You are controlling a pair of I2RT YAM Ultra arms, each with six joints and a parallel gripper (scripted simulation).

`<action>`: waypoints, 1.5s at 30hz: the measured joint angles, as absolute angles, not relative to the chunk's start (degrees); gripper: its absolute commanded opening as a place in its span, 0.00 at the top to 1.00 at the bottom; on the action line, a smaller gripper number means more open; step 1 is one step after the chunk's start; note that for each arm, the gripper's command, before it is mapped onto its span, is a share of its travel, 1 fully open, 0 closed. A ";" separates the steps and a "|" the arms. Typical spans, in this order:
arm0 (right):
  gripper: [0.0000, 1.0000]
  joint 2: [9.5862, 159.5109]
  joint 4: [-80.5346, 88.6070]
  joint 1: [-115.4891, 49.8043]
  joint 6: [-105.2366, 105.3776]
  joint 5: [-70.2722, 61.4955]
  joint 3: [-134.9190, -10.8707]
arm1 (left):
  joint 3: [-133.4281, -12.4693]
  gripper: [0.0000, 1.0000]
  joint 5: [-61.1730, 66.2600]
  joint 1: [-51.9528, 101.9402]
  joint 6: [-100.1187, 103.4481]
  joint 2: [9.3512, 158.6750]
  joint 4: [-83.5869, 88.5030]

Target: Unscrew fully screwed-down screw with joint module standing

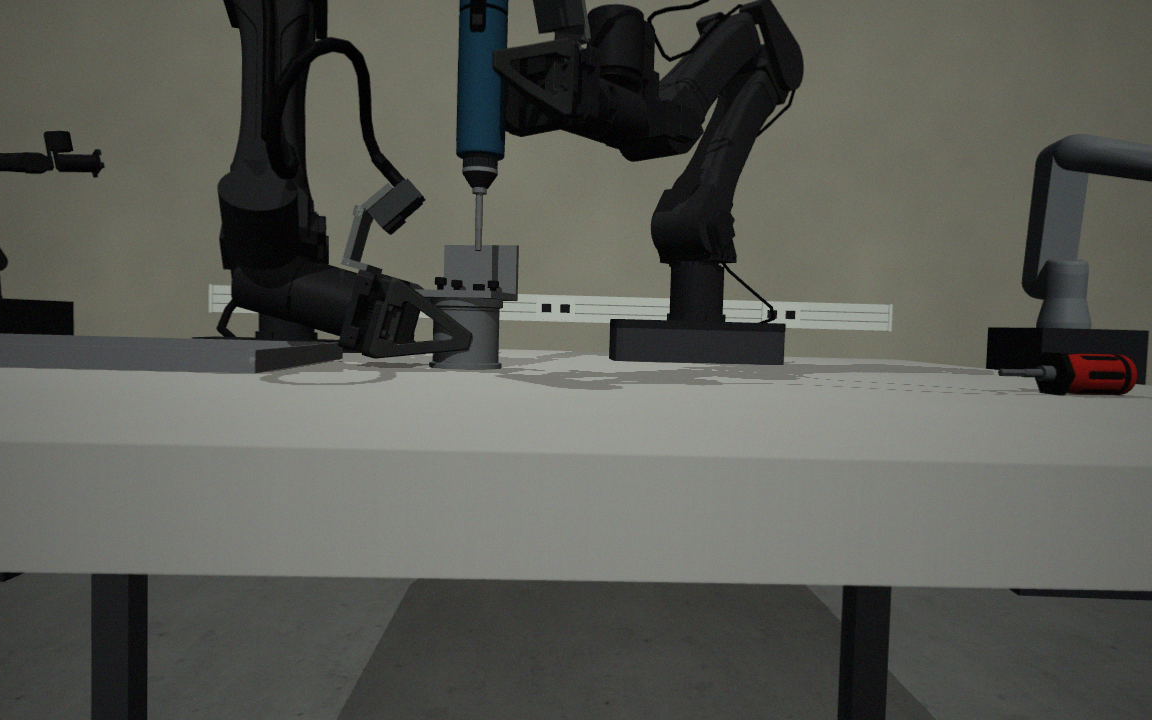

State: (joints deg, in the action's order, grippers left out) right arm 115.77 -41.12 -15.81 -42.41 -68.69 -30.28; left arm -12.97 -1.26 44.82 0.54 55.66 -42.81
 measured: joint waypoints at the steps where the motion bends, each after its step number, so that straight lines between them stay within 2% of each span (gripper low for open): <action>1: 0.41 115.77 -41.12 -15.81 -42.41 -68.69 -30.28 | -12.97 0.58 -1.26 44.82 0.54 55.66 -42.81; 45: 0.41 115.77 -41.12 -15.81 -42.41 -68.69 -30.28 | -10.00 0.58 -0.99 44.82 0.54 60.62 -49.25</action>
